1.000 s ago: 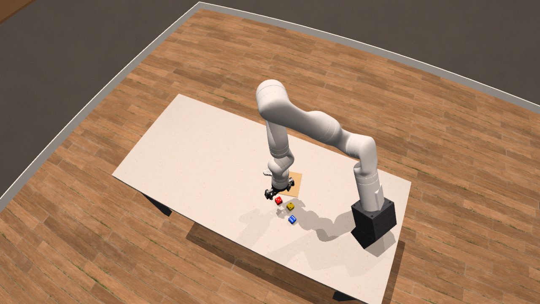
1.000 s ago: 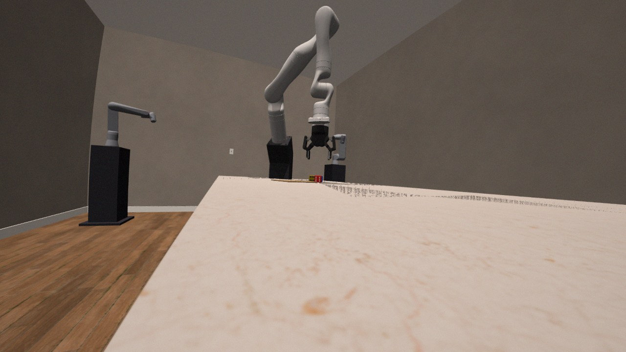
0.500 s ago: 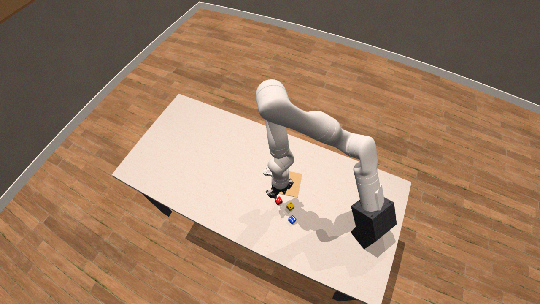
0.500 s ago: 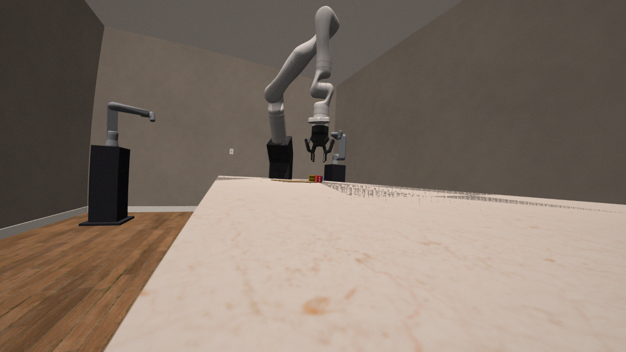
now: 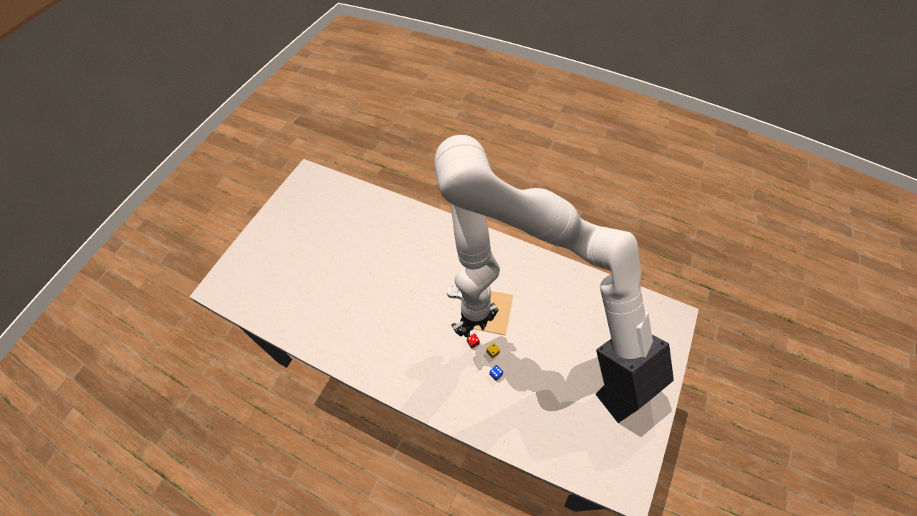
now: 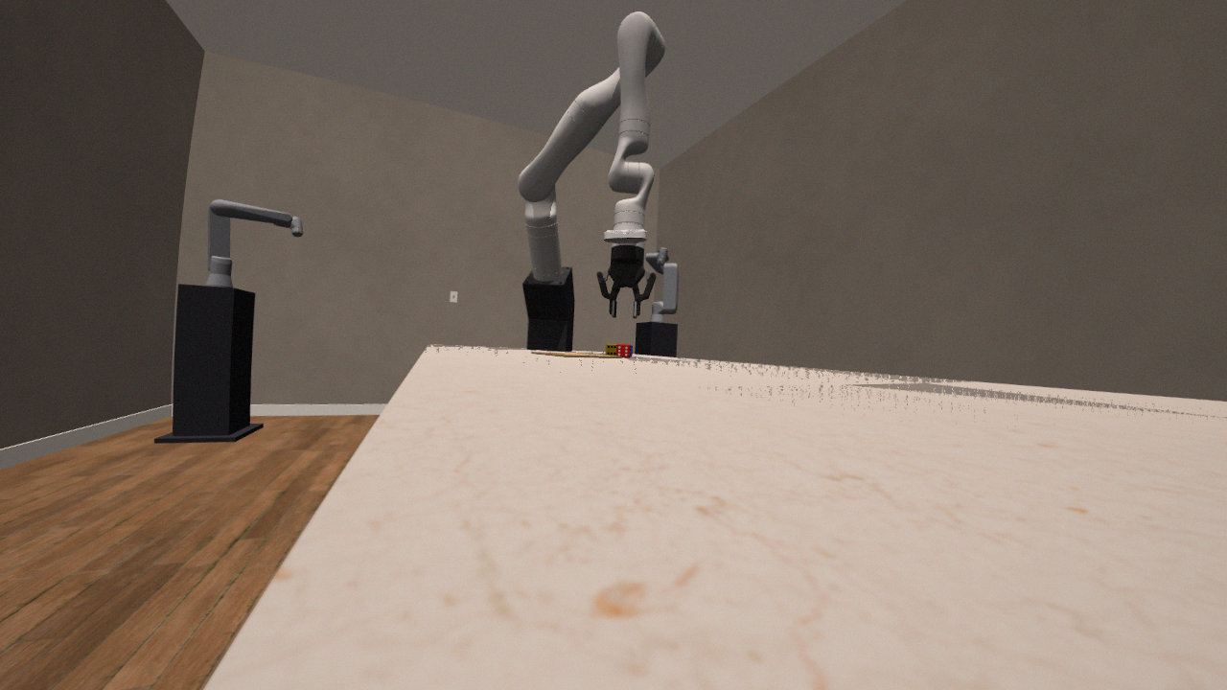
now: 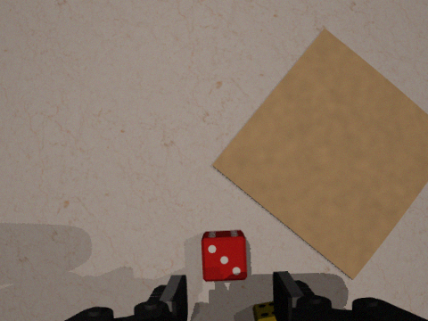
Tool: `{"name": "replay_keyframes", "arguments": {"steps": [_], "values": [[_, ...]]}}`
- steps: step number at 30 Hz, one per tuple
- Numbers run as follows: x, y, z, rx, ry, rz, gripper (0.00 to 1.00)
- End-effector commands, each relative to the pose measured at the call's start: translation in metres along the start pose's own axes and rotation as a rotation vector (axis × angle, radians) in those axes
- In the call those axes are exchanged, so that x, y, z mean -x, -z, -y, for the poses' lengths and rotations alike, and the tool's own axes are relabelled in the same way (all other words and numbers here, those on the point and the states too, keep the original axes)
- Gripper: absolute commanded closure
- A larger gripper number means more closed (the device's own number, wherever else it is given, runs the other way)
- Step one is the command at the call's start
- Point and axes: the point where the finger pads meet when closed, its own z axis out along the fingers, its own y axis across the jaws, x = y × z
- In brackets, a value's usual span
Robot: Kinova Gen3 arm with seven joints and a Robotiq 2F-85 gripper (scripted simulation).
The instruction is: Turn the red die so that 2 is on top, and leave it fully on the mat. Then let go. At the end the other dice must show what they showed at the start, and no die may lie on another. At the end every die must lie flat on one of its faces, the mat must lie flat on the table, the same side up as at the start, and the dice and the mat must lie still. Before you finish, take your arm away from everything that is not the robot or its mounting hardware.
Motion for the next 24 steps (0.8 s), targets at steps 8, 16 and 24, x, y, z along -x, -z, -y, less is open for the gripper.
{"name": "replay_keyframes", "arguments": {"steps": [8,16,24], "values": [[0.0001,0.0000,0.0011,0.000,0.011,0.000,0.54],[0.0001,-0.0020,0.0011,0.000,0.011,0.000,0.54],[0.0000,-0.0062,0.0012,0.000,0.011,0.001,0.54]]}}
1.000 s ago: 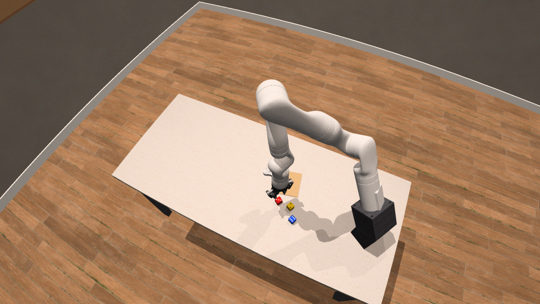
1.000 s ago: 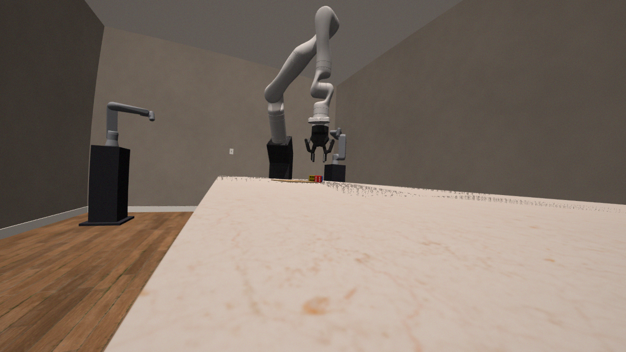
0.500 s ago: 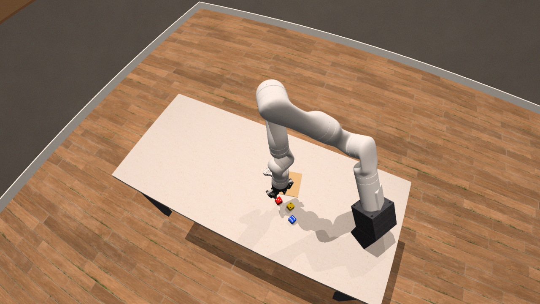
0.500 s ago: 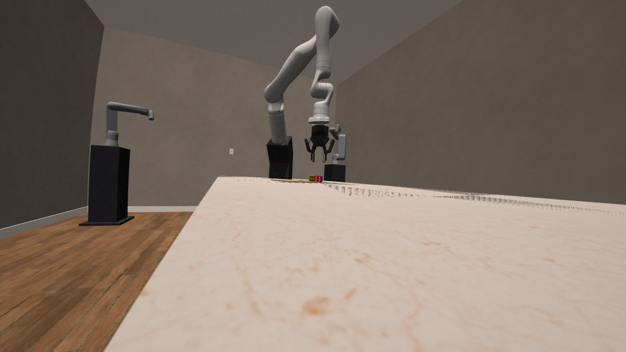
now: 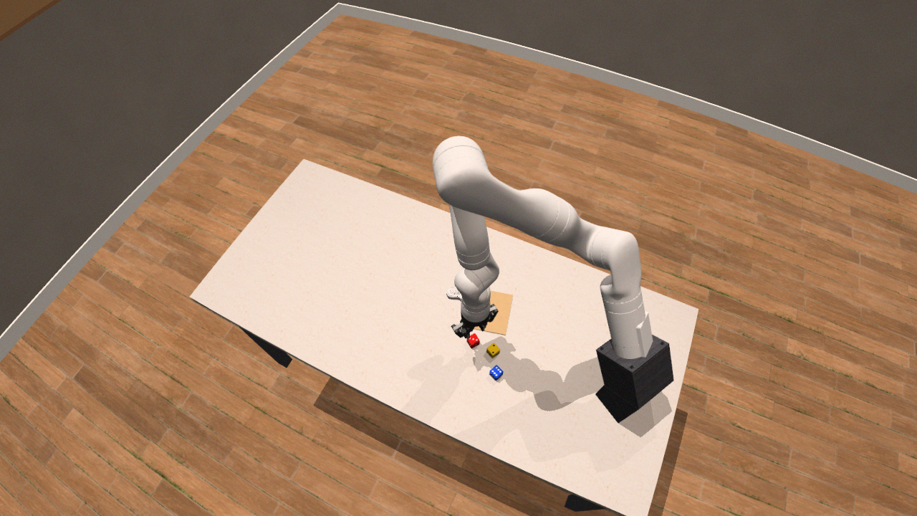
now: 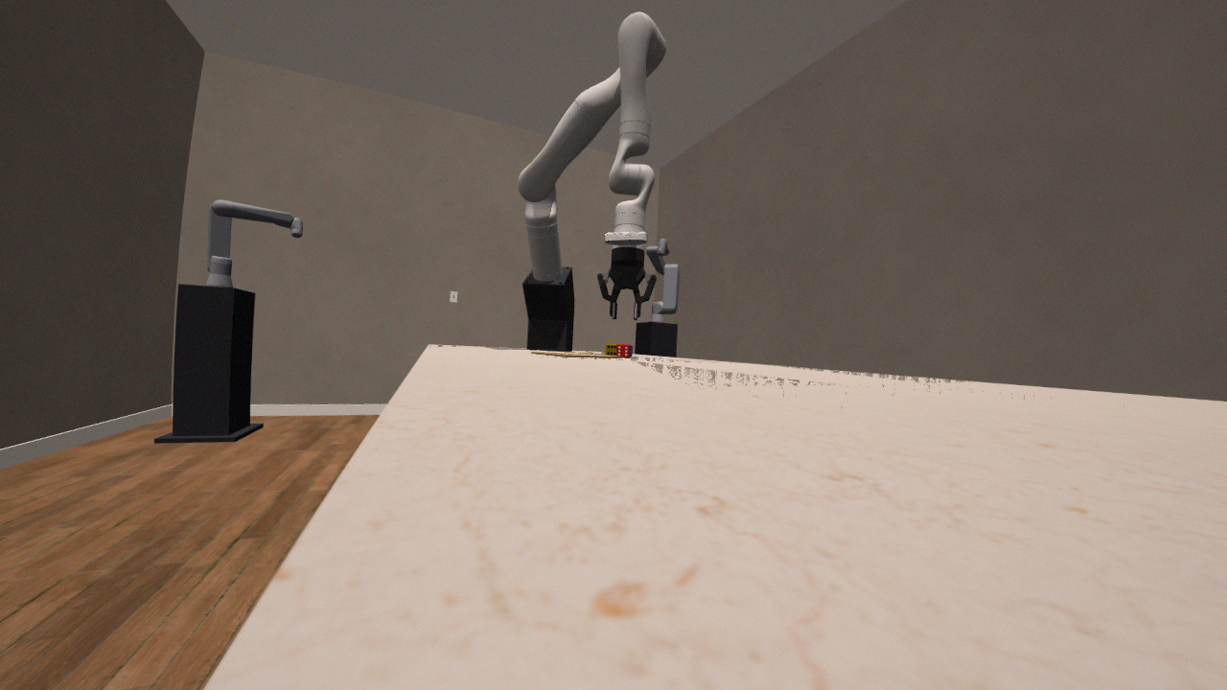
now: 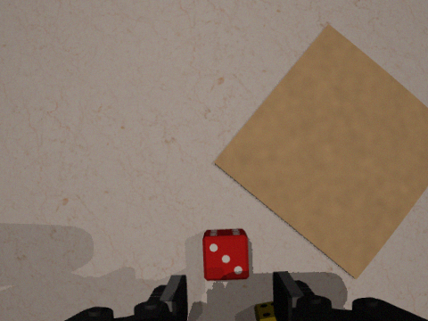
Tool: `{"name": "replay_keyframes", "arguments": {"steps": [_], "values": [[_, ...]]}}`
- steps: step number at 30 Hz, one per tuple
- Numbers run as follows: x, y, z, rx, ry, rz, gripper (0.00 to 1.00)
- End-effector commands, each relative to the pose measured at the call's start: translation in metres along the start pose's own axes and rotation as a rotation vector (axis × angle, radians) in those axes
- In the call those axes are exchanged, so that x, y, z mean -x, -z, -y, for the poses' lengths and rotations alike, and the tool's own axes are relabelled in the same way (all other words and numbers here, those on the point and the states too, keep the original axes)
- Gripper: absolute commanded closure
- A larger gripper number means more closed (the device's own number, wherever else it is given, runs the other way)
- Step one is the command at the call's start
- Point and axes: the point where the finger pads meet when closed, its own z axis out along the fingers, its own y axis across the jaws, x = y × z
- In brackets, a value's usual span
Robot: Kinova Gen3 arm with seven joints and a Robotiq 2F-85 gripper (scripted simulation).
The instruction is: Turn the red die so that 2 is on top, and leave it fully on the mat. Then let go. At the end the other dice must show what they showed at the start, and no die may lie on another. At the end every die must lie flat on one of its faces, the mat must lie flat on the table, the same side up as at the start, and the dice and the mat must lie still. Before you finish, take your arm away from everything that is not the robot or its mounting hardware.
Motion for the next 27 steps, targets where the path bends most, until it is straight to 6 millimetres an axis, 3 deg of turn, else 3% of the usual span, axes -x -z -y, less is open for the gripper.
{"name": "replay_keyframes", "arguments": {"steps": [1,27], "values": [[-0.001,-0.003,0.000,0.000,0.007,-0.003,0.54],[-0.002,-0.037,0.001,0.000,0.007,-0.003,0.54]]}}
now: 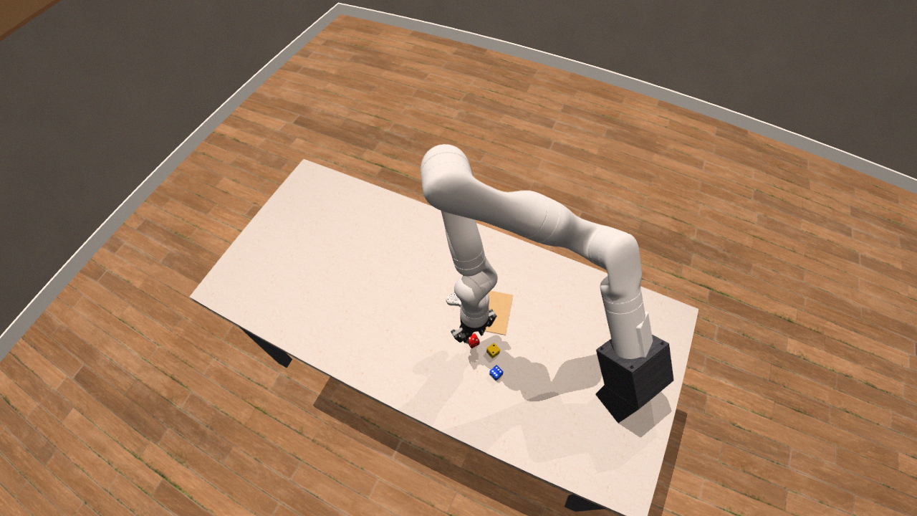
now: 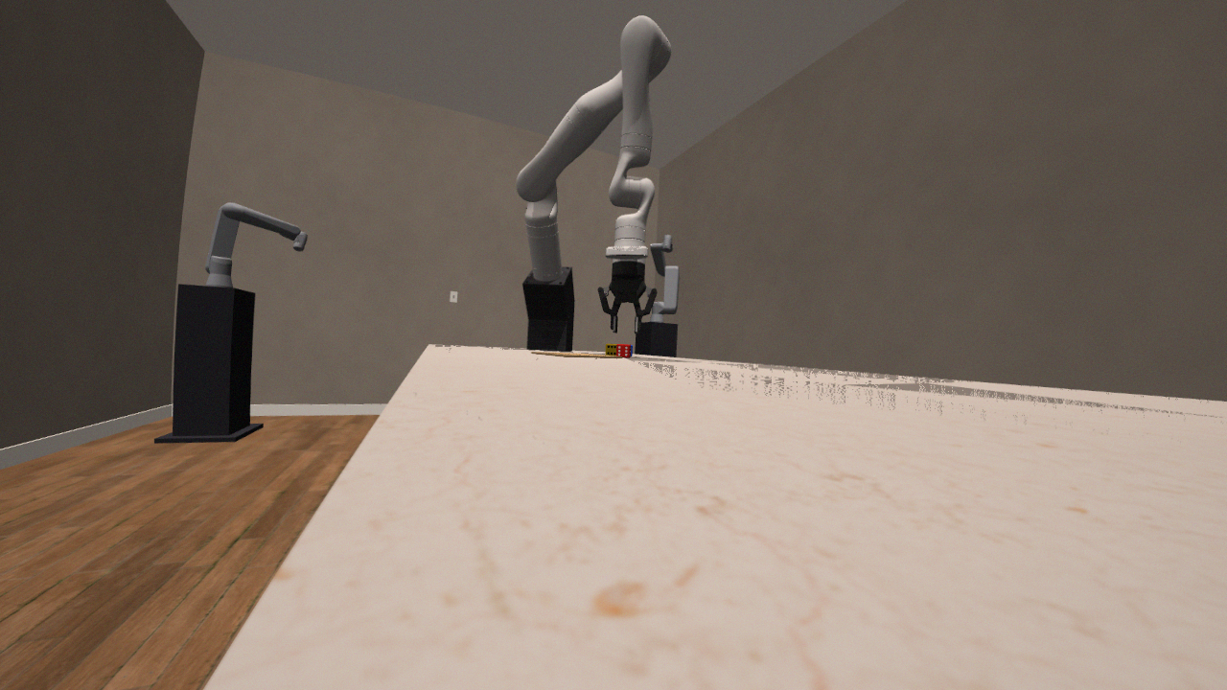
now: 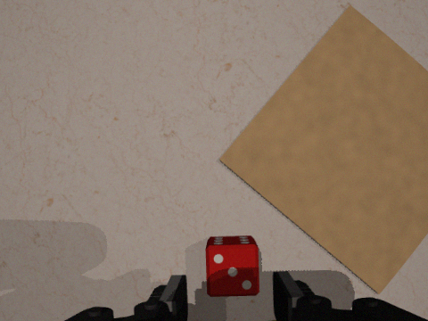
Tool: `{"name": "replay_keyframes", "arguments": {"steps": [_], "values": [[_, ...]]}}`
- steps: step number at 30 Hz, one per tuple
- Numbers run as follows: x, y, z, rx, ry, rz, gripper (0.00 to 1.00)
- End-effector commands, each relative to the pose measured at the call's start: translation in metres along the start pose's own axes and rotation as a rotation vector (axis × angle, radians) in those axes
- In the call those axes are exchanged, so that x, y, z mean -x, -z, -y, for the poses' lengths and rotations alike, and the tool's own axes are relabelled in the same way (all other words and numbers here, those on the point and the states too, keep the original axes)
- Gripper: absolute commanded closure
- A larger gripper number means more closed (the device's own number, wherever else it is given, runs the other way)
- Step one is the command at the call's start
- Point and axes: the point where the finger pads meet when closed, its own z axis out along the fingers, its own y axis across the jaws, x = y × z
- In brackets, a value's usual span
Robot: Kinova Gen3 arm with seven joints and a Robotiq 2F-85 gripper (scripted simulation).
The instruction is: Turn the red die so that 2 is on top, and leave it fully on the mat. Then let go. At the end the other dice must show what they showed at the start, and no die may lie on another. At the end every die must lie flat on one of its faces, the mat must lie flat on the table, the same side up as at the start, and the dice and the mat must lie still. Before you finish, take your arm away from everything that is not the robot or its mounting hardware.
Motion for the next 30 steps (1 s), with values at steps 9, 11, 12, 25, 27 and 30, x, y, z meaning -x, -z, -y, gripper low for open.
{"name": "replay_keyframes", "arguments": {"steps": [9,11,12,25,27,30], "values": [[-0.0026,-0.0132,-0.0021,0.004,-0.005,-0.003,0.54],[-0.0026,-0.0144,-0.0021,0.004,-0.005,-0.003,0.54],[-0.0026,-0.0148,-0.0021,0.004,-0.005,-0.003,0.54],[-0.0026,-0.0160,-0.0021,0.004,-0.005,-0.003,0.54],[-0.0026,-0.0160,-0.0021,0.004,-0.005,-0.003,0.54],[-0.0026,-0.0160,-0.0021,0.004,-0.005,-0.003,0.54]]}}
